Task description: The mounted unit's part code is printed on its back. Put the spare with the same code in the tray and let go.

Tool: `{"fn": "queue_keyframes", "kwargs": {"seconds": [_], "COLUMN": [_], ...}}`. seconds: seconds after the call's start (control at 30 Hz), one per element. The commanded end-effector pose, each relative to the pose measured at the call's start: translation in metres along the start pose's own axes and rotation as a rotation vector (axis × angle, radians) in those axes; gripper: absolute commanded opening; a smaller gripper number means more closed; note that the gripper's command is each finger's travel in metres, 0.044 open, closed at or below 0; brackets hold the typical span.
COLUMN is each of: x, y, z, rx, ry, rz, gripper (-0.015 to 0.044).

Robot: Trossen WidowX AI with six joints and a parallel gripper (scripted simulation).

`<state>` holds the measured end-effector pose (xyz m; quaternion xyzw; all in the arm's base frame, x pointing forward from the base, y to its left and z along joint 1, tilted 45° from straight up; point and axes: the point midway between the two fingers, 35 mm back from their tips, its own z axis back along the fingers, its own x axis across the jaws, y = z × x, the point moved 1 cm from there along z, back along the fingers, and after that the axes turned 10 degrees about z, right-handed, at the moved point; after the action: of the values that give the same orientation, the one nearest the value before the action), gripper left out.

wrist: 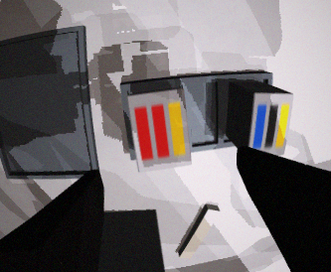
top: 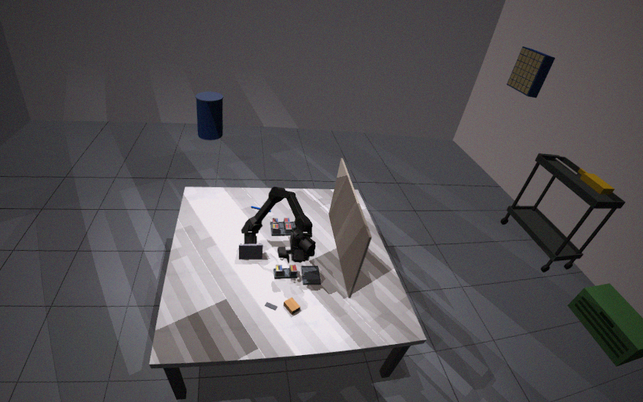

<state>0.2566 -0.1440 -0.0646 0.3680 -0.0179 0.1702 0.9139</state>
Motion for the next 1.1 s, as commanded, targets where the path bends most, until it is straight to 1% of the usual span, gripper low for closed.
{"fn": "queue_keyframes", "kwargs": {"seconds": [0.0,1.07], "x": [0.000,0.002], "y": [0.001,0.001], "z": [-0.005,-0.058], "rx": [0.008,0.008], "ry": [-0.002,-0.003], "rz": [-0.007,-0.006], "gripper": [0.0300,0.0300]}}
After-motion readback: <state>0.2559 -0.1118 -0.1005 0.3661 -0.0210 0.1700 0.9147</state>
